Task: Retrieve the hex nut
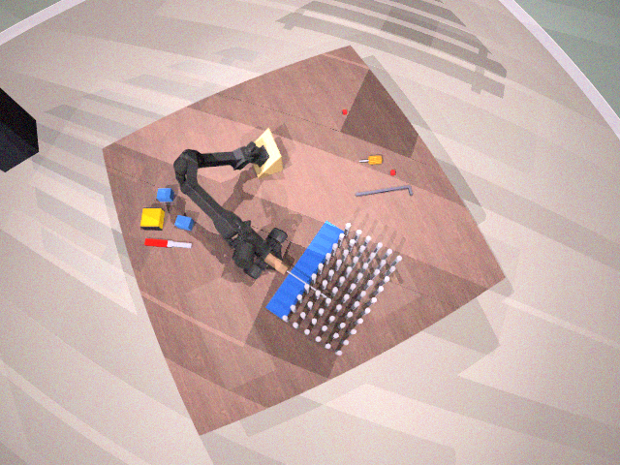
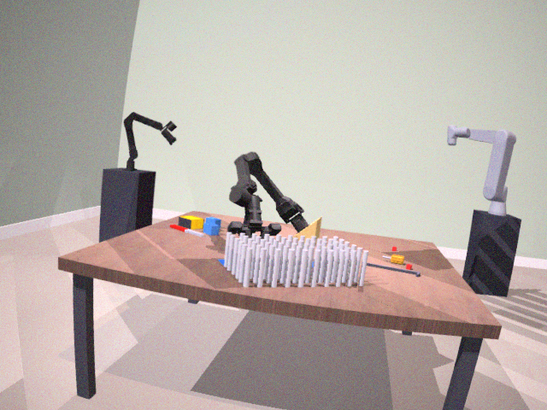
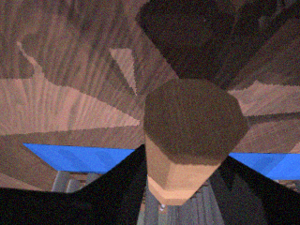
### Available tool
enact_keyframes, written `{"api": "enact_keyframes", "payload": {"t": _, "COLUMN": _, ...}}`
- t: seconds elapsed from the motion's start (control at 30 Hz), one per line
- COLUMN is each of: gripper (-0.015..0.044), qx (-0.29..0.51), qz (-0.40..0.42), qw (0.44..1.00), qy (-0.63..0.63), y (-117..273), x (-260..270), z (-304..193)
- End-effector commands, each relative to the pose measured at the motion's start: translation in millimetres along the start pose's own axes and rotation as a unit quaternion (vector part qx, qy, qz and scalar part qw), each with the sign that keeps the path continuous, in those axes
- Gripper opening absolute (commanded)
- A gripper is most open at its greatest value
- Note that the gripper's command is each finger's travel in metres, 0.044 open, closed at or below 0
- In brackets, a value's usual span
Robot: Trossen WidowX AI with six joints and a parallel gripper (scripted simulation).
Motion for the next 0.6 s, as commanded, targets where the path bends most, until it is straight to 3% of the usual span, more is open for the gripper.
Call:
{"api": "enact_keyframes", "payload": {"t": 0.0, "gripper": 0.0000, "qx": 0.004, "qz": -0.001, "qw": 1.000, "qy": 0.003, "y": 3.3, "x": -0.7, "z": 2.3}}
{"api": "enact_keyframes", "payload": {"t": 0.57, "gripper": 0.0000, "qx": 0.004, "qz": -0.001, "qw": 1.000, "qy": 0.003, "y": 9.7, "x": -1.8, "z": 12.1}}
Point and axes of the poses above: the point midway between the two fingers, 35 mm back from their tips, its own y axis back along the fingers, its own x axis across the jaws, z = x × y, the point moved 6 cm from there along y, back along the fingers, and after that the axes turned 7 degrees about y, right-handed, at the moved point
